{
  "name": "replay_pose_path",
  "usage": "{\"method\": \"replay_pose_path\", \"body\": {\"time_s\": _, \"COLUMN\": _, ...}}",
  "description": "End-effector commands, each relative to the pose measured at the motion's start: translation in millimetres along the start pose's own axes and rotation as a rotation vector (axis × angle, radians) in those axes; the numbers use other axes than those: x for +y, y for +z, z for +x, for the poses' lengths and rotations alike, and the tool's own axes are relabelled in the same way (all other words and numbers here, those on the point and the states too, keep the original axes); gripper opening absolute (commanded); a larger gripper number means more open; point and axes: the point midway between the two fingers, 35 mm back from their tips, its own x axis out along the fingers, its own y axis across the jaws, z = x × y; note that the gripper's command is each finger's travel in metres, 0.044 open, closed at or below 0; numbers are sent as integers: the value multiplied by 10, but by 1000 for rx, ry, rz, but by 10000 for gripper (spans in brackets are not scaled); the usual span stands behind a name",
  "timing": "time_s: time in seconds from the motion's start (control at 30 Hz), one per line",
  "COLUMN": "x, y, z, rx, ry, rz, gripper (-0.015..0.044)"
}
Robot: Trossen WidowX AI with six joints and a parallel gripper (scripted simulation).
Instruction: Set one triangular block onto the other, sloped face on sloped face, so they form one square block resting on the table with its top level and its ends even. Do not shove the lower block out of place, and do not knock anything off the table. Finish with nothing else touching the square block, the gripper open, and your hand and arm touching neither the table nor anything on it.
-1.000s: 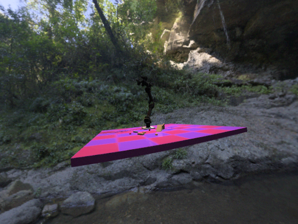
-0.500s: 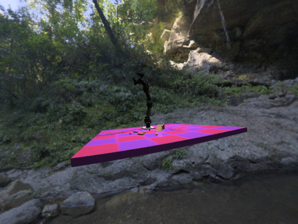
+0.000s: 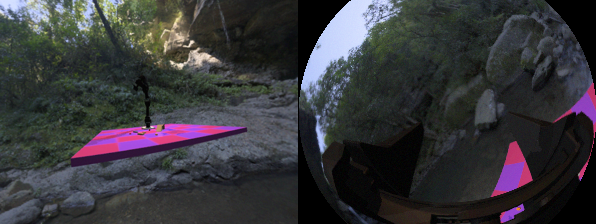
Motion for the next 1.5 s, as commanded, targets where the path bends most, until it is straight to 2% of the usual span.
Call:
{"method": "replay_pose_path", "body": {"time_s": 0.0, "x": -204, "y": -661, "z": 93, "rx": 205, "ry": -61, "rz": -97, "gripper": 440}}
{"method": "replay_pose_path", "body": {"time_s": 0.2, "x": -565, "y": -1637, "z": 5, "rx": 527, "ry": -155, "rz": -237, "gripper": 440}}
{"method": "replay_pose_path", "body": {"time_s": 0.4, "x": -972, "y": -2498, "z": -352, "rx": 857, "ry": -253, "rz": -379, "gripper": 440}}
{"method": "replay_pose_path", "body": {"time_s": 0.67, "x": -1540, "y": -3324, "z": -1162, "rx": 1304, "ry": -408, "rz": -571, "gripper": 440}}
{"method": "replay_pose_path", "body": {"time_s": 0.9, "x": -1998, "y": -3645, "z": -2071, "rx": 1701, "ry": -595, "rz": -751, "gripper": 440}}
{"method": "replay_pose_path", "body": {"time_s": 1.47, "x": -2113, "y": -3744, "z": -2180, "rx": 1736, "ry": -616, "rz": -767, "gripper": 440}}
